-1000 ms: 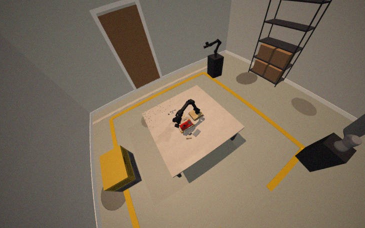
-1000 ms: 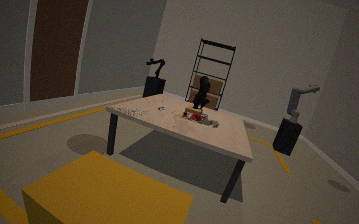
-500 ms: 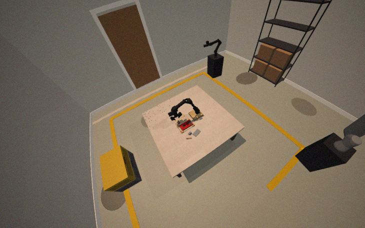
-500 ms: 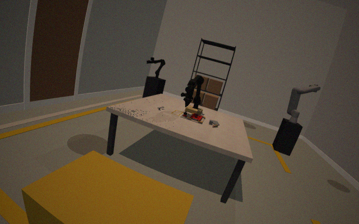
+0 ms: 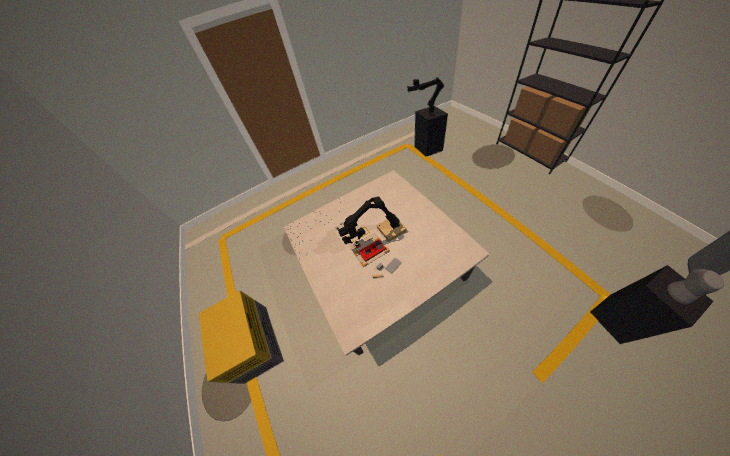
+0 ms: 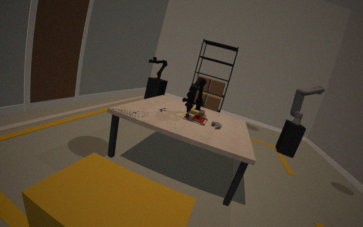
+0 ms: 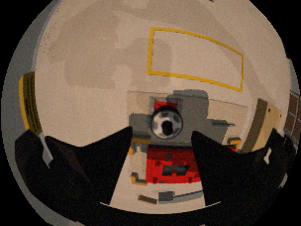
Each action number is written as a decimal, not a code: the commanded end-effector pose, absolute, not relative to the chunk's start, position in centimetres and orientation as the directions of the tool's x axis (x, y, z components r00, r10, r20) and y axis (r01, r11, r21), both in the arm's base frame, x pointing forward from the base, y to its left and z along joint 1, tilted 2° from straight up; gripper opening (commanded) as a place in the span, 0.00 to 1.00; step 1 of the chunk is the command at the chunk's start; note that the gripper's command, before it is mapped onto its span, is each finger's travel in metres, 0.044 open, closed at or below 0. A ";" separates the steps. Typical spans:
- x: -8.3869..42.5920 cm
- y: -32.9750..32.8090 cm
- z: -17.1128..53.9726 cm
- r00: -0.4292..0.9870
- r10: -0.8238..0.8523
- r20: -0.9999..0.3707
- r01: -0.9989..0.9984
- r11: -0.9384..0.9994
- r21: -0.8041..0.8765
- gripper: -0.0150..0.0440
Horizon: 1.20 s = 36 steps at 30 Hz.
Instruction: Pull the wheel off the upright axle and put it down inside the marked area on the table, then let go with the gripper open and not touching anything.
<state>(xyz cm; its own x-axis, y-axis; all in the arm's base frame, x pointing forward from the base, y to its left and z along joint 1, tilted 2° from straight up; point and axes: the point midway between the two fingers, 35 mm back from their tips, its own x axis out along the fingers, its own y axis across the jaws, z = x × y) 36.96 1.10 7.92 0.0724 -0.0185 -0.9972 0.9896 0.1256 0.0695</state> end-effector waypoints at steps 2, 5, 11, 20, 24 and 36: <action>36.6 1.2 4.5 0.054 -0.014 -0.998 0.991 0.121 0.052 0.76; 36.6 1.3 4.4 0.054 -0.014 -0.998 0.991 0.121 0.052 0.76; 36.5 1.2 4.7 0.044 -0.020 -0.999 0.991 0.126 0.041 0.63; 36.5 1.2 4.7 0.044 -0.020 -0.999 0.991 0.126 0.041 0.49; 36.5 1.2 4.8 0.044 -0.019 -0.999 0.991 0.126 0.041 0.32; 36.5 1.2 5.1 0.045 -0.019 -0.999 0.991 0.126 0.042 0.25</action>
<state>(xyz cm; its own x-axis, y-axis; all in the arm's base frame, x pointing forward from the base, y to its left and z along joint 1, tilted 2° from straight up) 36.53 1.16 4.98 0.0460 -0.0195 -0.9988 0.9910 0.1263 0.0432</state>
